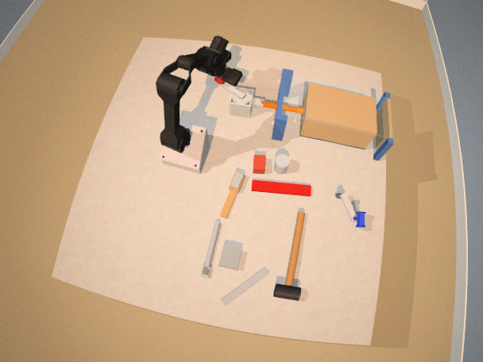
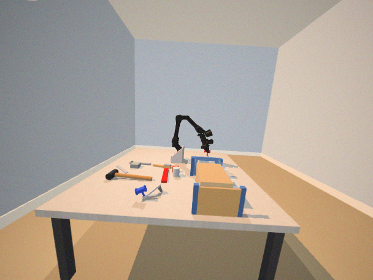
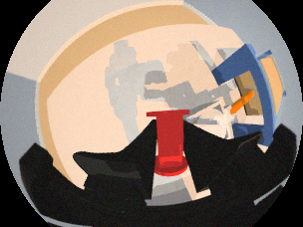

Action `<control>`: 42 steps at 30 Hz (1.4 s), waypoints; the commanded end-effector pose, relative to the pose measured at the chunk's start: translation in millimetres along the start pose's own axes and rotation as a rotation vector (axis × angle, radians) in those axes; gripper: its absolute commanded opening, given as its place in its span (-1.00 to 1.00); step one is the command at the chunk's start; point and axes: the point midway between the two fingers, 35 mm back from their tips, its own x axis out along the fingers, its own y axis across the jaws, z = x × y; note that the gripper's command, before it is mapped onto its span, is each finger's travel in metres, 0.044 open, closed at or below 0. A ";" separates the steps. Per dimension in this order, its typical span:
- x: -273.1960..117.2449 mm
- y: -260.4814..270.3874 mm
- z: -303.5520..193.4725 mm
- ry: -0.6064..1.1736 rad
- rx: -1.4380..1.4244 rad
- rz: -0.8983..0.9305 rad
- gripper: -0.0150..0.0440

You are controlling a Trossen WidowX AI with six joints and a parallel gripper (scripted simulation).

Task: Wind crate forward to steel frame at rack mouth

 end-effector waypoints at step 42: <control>-32.3 -32.6 -78.5 0.034 -0.002 -0.001 -0.49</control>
